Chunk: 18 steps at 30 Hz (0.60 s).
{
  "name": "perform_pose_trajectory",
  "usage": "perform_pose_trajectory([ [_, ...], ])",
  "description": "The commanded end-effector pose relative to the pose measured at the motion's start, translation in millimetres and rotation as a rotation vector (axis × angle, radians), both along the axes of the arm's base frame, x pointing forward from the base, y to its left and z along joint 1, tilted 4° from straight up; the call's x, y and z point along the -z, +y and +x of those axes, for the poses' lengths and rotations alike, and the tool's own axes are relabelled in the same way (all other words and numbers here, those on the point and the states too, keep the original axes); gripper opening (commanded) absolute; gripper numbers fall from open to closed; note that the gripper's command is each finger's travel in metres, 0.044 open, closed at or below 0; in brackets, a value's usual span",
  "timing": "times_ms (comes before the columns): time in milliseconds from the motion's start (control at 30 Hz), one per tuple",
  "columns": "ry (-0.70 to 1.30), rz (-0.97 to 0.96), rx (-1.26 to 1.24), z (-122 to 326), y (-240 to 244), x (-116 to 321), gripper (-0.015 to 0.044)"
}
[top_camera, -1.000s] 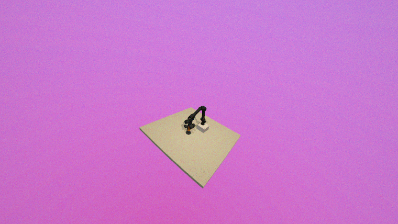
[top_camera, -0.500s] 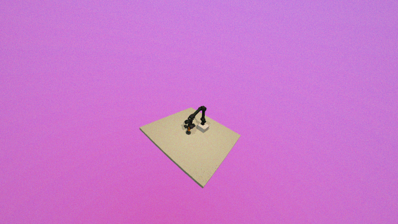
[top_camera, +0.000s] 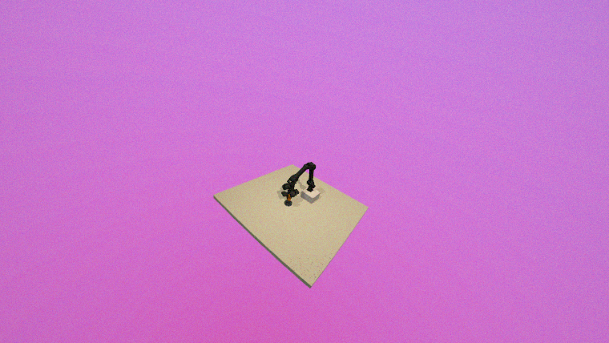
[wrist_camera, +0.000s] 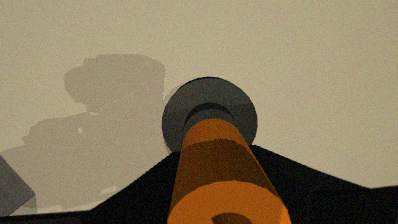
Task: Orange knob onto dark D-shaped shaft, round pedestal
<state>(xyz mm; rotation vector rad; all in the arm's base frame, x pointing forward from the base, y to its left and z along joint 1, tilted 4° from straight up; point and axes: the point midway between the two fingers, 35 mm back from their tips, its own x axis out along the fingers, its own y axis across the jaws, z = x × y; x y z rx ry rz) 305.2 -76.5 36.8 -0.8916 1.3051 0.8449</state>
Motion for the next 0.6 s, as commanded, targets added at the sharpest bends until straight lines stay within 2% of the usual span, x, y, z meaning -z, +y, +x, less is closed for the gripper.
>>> perform_pose_trajectory([
  [0,-0.002,0.002,0.029,0.7,-0.1,0.7,0.0000],
  [567,-0.003,-0.002,-0.017,0.7,-0.1,0.0,0.0000],
])
